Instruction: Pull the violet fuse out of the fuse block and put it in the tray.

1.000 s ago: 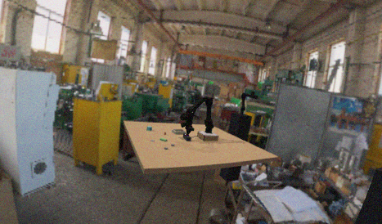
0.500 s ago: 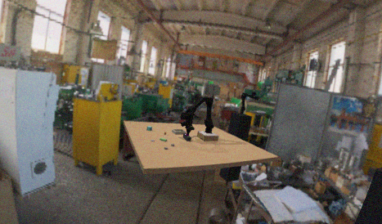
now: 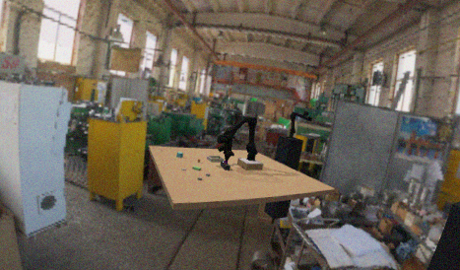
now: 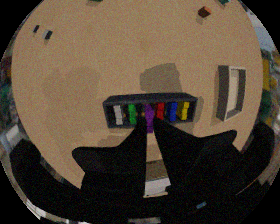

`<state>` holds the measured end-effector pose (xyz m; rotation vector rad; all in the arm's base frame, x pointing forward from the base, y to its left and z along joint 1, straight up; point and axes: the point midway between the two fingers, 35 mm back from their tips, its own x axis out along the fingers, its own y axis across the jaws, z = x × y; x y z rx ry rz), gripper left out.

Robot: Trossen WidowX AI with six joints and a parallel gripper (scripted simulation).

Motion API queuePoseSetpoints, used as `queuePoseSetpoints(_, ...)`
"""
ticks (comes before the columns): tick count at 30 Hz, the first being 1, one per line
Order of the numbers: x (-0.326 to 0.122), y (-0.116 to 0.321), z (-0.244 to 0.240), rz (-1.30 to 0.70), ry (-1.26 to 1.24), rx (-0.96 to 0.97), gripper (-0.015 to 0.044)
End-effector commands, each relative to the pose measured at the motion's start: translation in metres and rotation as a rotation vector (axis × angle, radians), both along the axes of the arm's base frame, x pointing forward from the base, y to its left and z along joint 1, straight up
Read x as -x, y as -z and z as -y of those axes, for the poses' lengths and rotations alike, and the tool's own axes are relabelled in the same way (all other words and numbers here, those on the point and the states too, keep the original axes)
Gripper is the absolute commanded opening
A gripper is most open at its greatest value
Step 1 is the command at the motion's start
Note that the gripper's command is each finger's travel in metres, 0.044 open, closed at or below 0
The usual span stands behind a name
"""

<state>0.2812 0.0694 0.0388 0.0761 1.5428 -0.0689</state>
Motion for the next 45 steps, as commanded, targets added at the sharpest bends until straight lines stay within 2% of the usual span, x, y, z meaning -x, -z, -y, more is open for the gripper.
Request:
queuePoseSetpoints(1,0.000,-0.002,0.000,-0.001,-0.005,-0.002,0.0000)
queuePoseSetpoints(38,0.002,-0.035,0.000,-0.001,-0.007,-0.003,0.0000)
queuePoseSetpoints(45,-0.009,-0.036,0.026,0.000,-0.007,0.000,0.0000)
